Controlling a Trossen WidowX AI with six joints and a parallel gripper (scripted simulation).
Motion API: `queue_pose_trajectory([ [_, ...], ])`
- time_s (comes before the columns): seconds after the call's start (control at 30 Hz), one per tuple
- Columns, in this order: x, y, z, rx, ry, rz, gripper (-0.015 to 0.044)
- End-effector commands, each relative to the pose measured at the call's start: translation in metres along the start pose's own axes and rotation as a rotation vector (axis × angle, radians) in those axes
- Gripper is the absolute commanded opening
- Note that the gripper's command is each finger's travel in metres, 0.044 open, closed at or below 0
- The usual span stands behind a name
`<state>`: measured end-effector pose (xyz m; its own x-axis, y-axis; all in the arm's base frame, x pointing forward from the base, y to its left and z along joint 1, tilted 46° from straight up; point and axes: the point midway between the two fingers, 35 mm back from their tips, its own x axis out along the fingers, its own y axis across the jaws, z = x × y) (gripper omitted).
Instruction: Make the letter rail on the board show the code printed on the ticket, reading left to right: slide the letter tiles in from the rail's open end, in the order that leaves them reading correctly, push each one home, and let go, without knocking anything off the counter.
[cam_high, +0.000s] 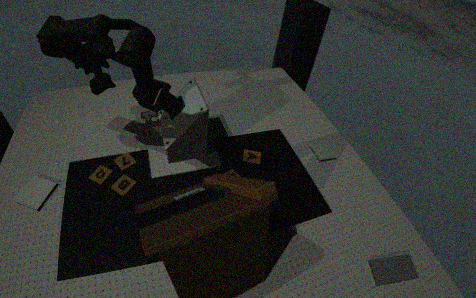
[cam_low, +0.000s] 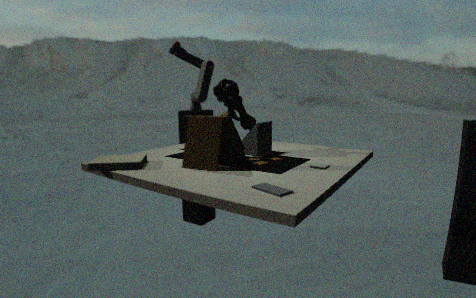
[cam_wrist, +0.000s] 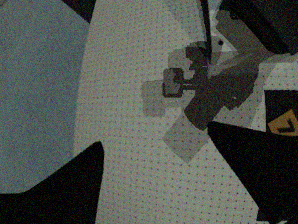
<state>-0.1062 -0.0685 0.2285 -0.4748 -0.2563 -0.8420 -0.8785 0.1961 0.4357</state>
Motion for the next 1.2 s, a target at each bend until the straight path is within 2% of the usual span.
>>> queue_pose_trajectory([
  [0.0, 0.001, 0.0, -0.001, -0.015, 0.003, -0.001, 0.0426],
  [0.03, 0.002, -0.002, -0.004, -0.06, 0.012, -0.005, 0.044],
  [0.3, 0.023, -0.035, -0.045, -0.772, 0.182, -0.023, 0.044],
  [0.63, 0.031, -0.108, -0.083, -1.653, 0.453, 0.071, 0.044],
  [0.9, 0.021, -0.18, -0.087, -2.312, 0.715, 0.276, 0.044],
  [1.17, 0.004, -0.251, -0.057, -2.914, 1.024, 0.636, 0.044],
])
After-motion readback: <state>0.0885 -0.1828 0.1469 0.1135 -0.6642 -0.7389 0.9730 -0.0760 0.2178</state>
